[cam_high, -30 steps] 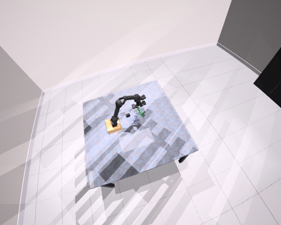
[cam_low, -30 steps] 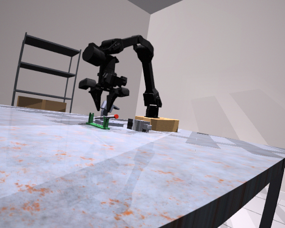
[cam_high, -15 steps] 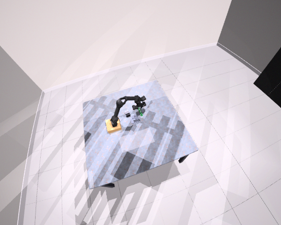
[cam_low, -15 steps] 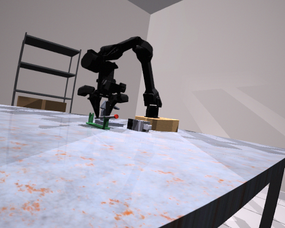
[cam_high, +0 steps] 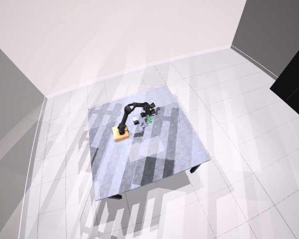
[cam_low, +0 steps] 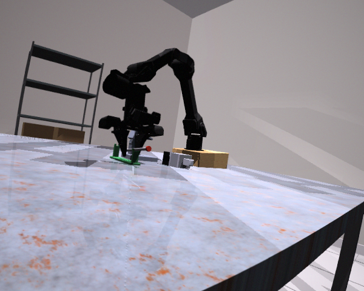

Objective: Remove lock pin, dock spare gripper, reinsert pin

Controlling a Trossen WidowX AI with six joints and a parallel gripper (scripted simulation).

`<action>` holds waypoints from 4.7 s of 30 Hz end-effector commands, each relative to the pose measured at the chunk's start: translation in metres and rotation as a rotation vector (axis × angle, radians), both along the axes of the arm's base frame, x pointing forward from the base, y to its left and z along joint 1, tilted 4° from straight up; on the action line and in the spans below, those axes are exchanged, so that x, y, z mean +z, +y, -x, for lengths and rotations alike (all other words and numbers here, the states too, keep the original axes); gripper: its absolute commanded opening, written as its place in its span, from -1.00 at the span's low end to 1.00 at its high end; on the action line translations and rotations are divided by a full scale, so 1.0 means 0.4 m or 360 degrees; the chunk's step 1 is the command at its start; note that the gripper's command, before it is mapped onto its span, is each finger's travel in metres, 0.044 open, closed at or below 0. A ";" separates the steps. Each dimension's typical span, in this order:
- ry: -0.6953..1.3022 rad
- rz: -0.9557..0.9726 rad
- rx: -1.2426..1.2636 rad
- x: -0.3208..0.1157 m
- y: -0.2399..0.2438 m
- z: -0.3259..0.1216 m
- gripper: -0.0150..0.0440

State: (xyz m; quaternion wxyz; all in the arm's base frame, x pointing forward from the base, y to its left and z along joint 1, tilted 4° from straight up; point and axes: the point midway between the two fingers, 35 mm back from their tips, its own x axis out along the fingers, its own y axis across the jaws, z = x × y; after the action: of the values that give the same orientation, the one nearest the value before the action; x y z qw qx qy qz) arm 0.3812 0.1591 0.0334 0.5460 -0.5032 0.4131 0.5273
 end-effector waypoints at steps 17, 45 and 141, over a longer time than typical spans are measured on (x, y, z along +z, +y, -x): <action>0.0002 0.0003 0.0005 0.003 -0.001 0.001 -0.49; 0.0008 0.0006 0.0000 0.074 -0.046 0.006 -0.49; -0.0037 0.0012 -0.0004 -0.008 -0.152 -0.006 -0.49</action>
State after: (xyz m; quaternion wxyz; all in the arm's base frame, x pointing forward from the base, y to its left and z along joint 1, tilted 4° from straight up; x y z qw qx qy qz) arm 0.3842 0.0988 0.0356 0.5539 -0.5114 0.4074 0.5154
